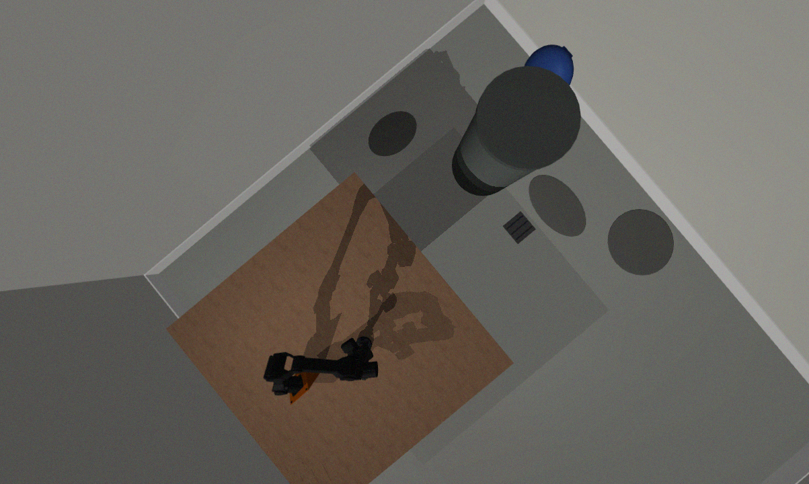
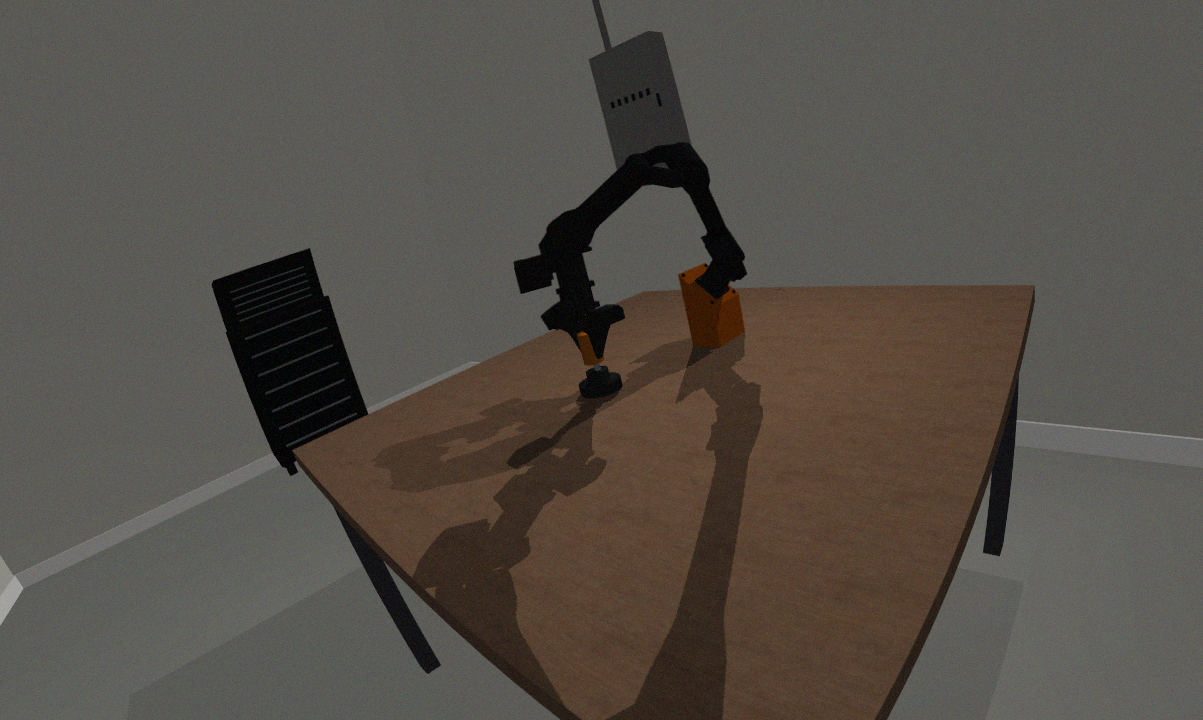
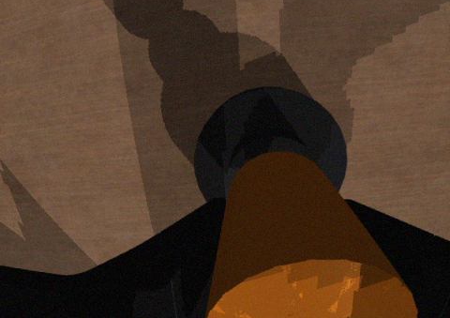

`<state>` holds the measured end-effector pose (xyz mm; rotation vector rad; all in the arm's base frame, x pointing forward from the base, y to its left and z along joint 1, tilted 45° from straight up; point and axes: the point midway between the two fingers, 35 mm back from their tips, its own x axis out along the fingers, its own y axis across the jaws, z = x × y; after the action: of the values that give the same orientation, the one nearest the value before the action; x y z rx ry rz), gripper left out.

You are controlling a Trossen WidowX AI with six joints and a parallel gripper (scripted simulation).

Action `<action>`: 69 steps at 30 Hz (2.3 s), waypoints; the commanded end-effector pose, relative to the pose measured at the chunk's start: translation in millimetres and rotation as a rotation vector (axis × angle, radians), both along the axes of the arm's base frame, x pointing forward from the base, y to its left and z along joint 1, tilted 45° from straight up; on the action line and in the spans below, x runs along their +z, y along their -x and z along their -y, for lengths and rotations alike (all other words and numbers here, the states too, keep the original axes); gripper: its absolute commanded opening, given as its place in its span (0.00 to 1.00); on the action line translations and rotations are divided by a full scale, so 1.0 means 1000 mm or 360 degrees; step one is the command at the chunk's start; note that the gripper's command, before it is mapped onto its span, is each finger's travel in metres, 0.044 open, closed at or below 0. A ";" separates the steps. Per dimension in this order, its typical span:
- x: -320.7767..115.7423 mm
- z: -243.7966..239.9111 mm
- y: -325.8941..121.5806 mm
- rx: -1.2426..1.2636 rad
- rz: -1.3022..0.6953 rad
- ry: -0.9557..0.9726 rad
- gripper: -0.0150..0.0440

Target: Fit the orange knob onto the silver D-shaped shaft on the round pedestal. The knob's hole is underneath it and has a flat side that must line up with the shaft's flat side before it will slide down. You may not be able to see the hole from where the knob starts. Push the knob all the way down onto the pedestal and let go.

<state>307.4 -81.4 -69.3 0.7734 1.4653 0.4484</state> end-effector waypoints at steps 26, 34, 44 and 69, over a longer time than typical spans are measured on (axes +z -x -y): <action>-0.001 -0.001 -0.001 -0.0030 -0.0022 -0.0007 0.25; -0.001 -0.001 -0.001 -0.0042 -0.0033 -0.0008 0.25; 0.005 0.004 0.000 0.0002 0.0009 -0.0002 0.25; -0.001 -0.001 0.000 0.0061 0.0068 0.0005 0.25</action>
<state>307.3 -80.6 -70.1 0.7266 1.4457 0.4897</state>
